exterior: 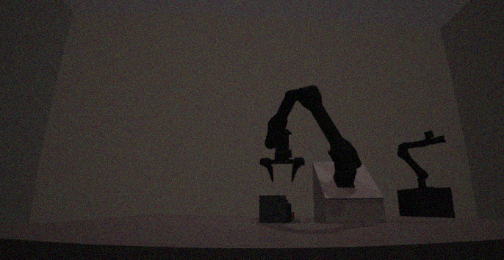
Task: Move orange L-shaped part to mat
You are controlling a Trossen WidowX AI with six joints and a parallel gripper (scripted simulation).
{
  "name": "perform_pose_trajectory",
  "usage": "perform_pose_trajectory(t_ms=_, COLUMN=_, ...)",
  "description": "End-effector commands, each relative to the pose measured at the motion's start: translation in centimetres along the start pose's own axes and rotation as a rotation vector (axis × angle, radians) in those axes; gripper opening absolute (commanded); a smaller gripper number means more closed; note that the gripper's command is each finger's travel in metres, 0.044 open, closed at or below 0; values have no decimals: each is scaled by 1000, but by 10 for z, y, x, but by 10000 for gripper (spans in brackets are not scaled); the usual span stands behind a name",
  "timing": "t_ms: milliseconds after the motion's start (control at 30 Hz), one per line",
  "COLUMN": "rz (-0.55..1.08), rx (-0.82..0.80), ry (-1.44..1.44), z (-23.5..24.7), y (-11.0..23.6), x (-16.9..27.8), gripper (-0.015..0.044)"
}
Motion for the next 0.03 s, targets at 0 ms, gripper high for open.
perform_pose_trajectory(t_ms=0, rz=1, rx=2, ry=-3, z=0, y=0, x=0, gripper=400)
Point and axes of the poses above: the point midway between the two fingers, 35 mm back from their tips, its own y axis back along the fingers, its own z axis across the jaws, x = y × z, the point moved 8 cm from there along y, back along the fingers, and after that the axes turned 7 degrees about y, right-handed, at the moved point
